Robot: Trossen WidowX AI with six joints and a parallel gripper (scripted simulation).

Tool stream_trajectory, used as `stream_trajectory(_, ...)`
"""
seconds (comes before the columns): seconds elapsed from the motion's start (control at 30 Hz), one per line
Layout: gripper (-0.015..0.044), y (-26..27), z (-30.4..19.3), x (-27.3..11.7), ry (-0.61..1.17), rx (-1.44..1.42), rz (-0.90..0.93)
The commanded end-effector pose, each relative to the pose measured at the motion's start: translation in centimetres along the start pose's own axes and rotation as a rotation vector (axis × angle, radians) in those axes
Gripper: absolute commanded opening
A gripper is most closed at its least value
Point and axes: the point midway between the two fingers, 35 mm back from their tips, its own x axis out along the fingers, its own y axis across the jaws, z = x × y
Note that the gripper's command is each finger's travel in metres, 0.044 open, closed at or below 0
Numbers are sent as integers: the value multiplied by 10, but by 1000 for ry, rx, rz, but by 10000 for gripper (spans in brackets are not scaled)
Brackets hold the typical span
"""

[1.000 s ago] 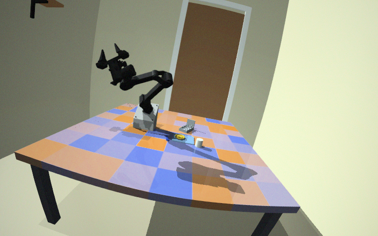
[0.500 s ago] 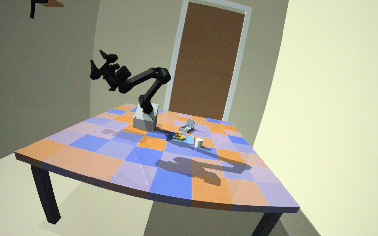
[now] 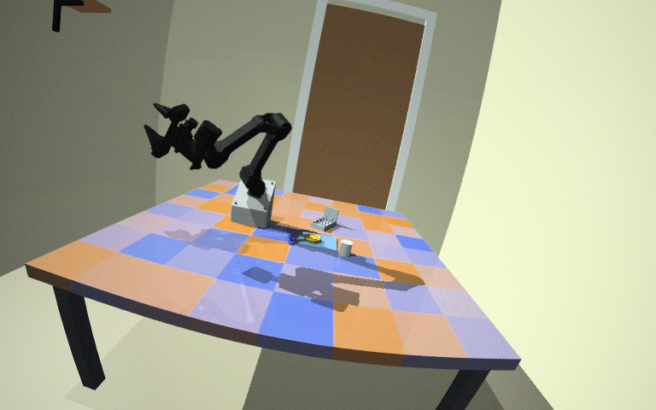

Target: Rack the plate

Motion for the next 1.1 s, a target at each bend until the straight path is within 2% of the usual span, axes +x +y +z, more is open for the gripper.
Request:
stream_trajectory(0.0, 400, -11, -20, -8, 64, -37, -57)
stream_trajectory(0.67, 400, -58, -89, -62, 340, -240, -261)
stream_trajectory(1.07, 400, -80, -125, -111, 544, -367, -349)
